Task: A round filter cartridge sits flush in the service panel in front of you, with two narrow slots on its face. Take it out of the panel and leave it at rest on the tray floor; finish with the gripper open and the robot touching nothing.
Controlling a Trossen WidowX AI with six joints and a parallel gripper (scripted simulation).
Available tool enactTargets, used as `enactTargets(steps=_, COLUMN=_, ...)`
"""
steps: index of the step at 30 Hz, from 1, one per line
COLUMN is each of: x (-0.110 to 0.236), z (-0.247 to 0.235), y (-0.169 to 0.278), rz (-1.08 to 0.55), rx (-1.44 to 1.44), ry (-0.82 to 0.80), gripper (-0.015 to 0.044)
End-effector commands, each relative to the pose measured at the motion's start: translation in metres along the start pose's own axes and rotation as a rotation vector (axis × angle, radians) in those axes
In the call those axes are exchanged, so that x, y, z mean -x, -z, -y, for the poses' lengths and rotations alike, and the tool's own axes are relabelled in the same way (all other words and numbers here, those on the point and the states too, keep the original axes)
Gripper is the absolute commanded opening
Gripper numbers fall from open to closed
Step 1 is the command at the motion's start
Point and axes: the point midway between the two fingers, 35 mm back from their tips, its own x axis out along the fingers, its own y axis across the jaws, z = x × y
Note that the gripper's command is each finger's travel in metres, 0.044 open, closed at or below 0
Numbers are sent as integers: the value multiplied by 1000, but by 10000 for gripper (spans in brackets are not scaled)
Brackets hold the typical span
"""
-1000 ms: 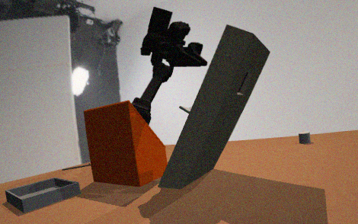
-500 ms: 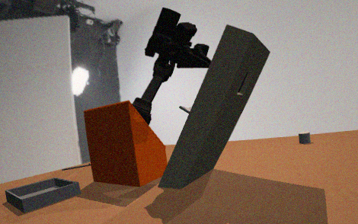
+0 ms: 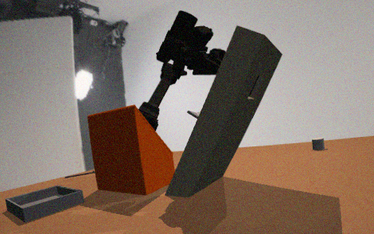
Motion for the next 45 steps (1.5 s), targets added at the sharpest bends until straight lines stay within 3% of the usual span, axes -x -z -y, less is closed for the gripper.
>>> enactTargets(steps=1, x=-8, z=3, y=5, rz=-9, rx=-19, ry=3, gripper=117)
enactTargets(steps=45, x=-12, z=4, y=5, rz=-9, rx=-20, ry=2, gripper=117)
